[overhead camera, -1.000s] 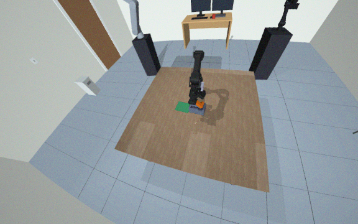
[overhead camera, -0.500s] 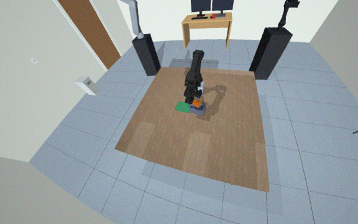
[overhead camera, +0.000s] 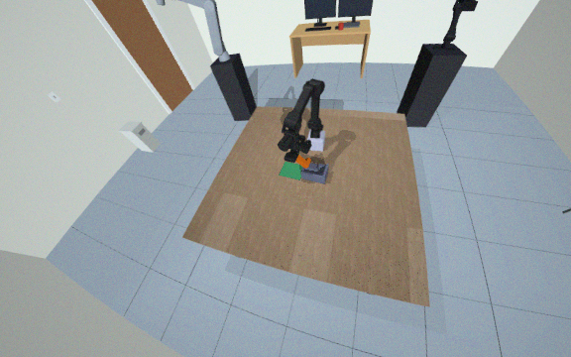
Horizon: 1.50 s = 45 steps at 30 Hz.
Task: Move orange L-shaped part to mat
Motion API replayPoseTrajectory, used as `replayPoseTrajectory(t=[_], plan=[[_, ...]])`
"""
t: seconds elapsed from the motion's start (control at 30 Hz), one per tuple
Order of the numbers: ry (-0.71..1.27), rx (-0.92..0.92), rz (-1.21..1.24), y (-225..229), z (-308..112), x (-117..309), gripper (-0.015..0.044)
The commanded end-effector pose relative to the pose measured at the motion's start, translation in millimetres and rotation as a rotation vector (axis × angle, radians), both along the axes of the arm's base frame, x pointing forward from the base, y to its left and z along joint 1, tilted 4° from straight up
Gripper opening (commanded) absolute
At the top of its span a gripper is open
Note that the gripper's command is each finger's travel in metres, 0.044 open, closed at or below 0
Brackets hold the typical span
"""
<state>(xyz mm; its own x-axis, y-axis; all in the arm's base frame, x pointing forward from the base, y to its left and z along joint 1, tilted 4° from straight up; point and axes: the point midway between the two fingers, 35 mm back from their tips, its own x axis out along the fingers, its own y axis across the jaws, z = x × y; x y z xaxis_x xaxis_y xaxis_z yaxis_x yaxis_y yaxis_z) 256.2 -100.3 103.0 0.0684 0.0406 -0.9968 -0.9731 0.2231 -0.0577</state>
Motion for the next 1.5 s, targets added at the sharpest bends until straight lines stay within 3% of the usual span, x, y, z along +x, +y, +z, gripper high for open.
replayPoseTrajectory(t=[0.0, 0.5, 1.47], plan=[[-0.001, 0.003, 0.001, -15, -1, -5, 0.0000], [0.001, -0.002, 0.001, -71, -5, -24, 0.0000], [0.001, -0.002, 0.001, -70, -43, -21, 0.0000]])
